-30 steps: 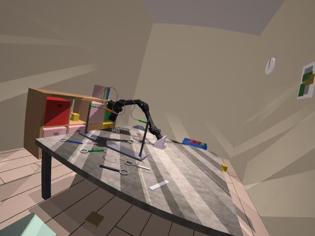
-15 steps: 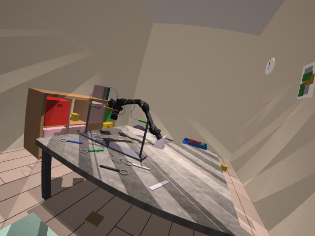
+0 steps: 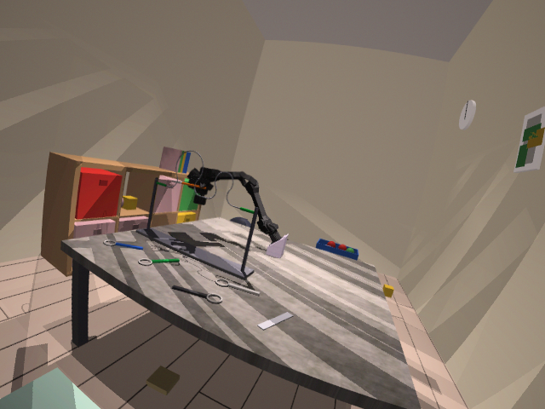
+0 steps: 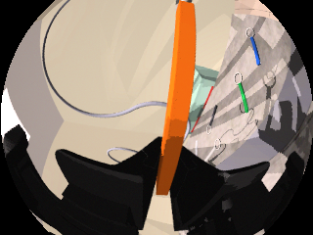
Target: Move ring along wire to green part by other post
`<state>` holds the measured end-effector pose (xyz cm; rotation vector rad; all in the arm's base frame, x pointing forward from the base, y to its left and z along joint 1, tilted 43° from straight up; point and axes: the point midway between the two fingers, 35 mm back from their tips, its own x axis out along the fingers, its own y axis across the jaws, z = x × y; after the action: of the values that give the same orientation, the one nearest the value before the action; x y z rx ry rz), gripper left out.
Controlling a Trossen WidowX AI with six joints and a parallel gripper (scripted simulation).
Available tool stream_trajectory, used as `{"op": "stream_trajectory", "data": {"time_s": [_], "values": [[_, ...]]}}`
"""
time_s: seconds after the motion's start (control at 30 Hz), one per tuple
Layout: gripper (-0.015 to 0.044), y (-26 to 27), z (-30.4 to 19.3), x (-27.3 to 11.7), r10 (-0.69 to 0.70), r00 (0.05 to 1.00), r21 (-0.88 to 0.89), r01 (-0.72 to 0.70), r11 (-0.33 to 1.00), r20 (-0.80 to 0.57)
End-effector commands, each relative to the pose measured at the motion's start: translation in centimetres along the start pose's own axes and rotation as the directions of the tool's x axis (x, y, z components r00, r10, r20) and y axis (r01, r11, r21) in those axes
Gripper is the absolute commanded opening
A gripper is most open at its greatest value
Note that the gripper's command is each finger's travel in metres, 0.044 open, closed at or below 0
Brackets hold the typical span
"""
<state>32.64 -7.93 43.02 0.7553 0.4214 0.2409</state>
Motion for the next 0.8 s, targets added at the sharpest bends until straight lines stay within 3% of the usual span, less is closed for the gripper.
{"op": "stream_trajectory", "data": {"time_s": [0.0,0.77], "values": [[-0.0150,1.1,-0.1,-0.1,0.030,1.000,0.027,-0.030,0.999,-0.001],[-0.0150,4.4,0.4,-0.5,0.128,0.992,0.223,-0.126,0.967,0.006]]}}
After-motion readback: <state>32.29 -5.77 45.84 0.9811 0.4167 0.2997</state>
